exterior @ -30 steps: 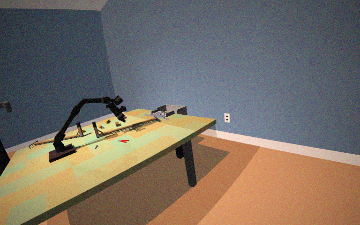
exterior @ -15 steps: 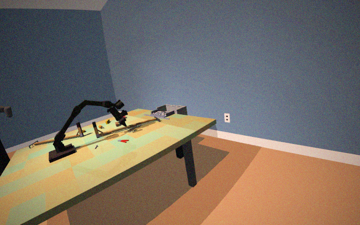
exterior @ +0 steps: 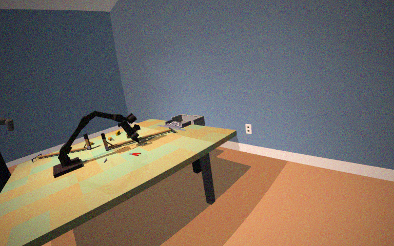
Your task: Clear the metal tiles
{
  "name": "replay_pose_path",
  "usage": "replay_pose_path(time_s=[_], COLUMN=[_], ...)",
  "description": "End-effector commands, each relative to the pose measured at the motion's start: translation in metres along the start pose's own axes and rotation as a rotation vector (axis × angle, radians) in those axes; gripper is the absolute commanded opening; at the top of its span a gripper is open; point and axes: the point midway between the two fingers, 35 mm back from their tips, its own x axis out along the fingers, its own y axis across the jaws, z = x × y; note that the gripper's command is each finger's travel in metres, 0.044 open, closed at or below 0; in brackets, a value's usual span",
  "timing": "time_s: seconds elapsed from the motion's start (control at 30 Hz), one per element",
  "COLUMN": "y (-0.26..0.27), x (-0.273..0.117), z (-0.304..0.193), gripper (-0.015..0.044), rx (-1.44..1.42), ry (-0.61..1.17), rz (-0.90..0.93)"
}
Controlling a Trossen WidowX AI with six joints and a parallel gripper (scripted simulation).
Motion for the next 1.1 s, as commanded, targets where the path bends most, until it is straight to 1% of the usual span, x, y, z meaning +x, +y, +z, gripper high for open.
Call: replay_pose_path(time_s=[0.0,1.07], y=[0.003,0.034], x=[0.003,0.005], z=[-0.002,0.004], gripper=[0.0000,0.0000], rx=[-0.006,-0.005], ry=[0.004,0.005], rz=[0.007,0.009])
